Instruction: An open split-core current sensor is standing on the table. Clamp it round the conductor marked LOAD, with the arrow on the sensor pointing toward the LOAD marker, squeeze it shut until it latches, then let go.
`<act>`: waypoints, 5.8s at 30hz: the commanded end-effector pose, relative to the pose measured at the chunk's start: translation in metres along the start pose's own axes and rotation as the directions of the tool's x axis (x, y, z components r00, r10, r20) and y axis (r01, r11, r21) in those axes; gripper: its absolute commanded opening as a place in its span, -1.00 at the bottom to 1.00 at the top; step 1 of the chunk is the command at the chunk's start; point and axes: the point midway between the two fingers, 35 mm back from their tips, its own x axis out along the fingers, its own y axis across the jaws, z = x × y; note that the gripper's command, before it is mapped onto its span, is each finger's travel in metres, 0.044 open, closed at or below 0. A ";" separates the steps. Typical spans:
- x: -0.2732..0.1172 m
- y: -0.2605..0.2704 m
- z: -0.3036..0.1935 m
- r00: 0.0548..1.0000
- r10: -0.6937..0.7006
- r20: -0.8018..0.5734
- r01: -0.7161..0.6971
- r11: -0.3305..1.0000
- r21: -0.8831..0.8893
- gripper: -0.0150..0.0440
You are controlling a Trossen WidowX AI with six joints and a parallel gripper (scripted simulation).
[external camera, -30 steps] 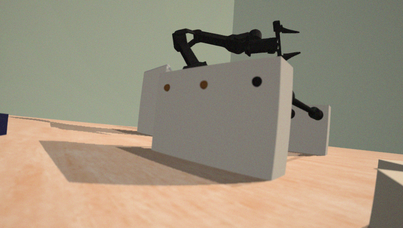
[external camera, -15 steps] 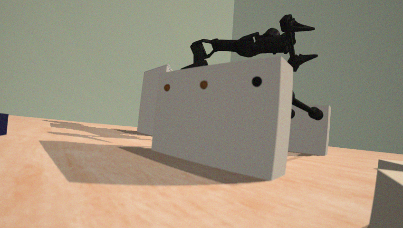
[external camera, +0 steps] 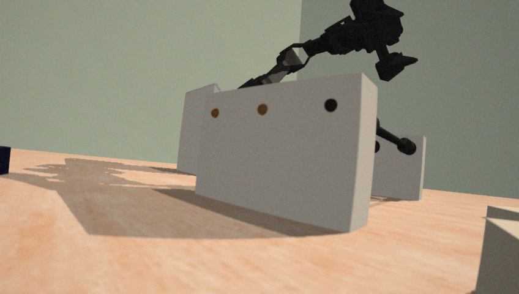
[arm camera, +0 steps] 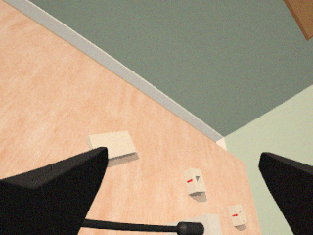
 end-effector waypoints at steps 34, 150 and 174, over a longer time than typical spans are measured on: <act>0.056 -0.154 -0.215 0.723 0.436 -0.536 0.091 0.709 0.699 1.00; -0.023 0.058 -0.264 0.600 0.611 -0.517 -0.337 0.779 0.530 -0.49; -0.023 0.058 -0.264 0.600 0.611 -0.517 -0.337 0.779 0.530 -0.49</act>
